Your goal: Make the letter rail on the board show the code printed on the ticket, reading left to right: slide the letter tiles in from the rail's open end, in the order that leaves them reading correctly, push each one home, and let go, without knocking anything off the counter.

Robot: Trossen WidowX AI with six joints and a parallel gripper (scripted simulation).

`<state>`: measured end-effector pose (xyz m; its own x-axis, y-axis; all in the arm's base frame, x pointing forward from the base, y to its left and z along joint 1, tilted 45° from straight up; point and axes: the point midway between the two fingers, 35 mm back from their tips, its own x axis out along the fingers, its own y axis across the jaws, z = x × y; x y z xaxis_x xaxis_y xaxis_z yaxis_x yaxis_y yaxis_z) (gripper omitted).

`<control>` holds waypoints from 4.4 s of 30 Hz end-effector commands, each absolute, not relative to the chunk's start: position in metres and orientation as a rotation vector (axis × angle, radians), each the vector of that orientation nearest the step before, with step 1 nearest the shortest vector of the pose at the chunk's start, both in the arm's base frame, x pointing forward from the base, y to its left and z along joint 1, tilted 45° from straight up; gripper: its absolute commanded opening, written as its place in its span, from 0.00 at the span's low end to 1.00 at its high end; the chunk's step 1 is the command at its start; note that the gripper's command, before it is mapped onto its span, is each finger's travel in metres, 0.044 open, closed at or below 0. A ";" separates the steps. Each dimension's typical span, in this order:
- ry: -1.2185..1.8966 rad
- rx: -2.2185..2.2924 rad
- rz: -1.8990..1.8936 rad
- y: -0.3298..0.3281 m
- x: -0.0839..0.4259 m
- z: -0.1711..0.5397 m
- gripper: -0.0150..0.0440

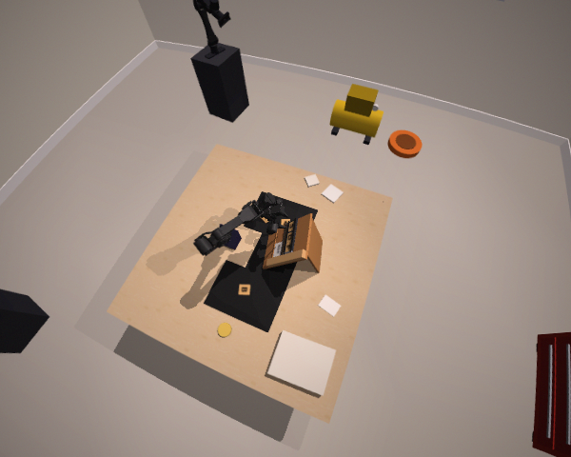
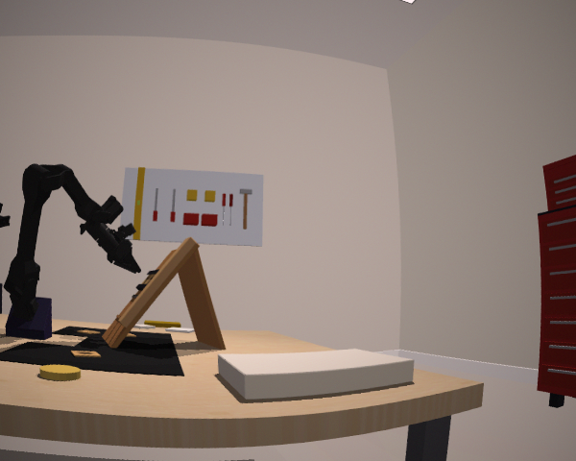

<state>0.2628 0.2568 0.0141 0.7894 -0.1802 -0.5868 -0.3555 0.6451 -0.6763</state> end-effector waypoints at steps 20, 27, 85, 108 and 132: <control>0.676 -0.881 0.109 0.258 0.255 0.021 0.35; 0.676 -0.881 0.109 0.258 0.255 0.021 0.25; 1.316 -0.910 -0.217 0.286 0.283 -0.009 0.25; 1.316 -0.910 -0.217 0.284 0.292 -0.016 0.25; 1.315 -0.910 -0.217 0.281 0.295 -0.015 0.25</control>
<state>0.2945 0.2827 -0.0155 0.2853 -0.6112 -0.7382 -0.3428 0.6542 -0.6742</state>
